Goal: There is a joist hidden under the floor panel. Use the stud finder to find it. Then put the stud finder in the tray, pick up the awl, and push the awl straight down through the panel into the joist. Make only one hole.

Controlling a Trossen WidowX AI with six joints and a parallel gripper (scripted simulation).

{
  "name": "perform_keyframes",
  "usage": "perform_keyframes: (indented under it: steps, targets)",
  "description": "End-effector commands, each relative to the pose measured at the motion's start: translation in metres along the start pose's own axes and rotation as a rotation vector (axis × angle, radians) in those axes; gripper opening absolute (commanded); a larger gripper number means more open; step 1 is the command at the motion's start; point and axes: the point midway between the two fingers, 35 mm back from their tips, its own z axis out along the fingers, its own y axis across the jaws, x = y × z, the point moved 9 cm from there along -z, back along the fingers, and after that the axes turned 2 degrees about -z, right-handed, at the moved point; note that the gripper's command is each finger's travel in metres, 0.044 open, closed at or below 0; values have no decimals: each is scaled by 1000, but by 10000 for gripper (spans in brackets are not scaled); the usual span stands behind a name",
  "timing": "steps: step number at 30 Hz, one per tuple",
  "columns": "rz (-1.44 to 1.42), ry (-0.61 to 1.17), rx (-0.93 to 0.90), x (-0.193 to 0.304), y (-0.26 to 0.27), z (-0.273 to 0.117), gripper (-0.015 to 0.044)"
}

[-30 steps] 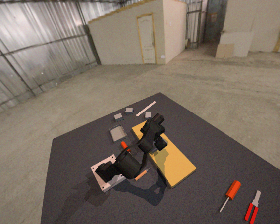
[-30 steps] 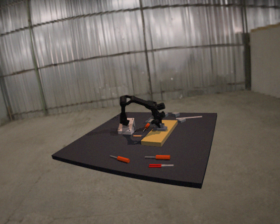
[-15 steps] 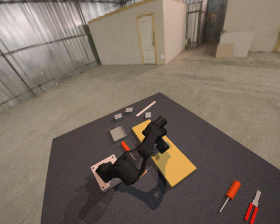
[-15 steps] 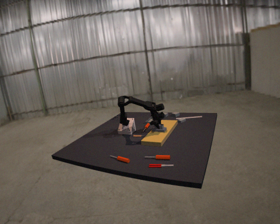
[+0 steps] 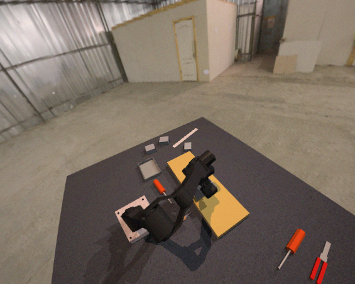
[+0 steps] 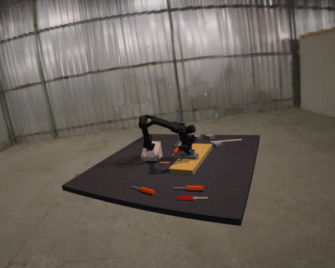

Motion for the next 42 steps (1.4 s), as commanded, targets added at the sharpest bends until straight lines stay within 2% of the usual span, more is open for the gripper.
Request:
perform_keyframes:
  steps: [1, 42]
  targets:
    - [2, 1, 8, 0, -8, 0, 0]
    - [1, 0, 10, 2, -69, 0, 0]
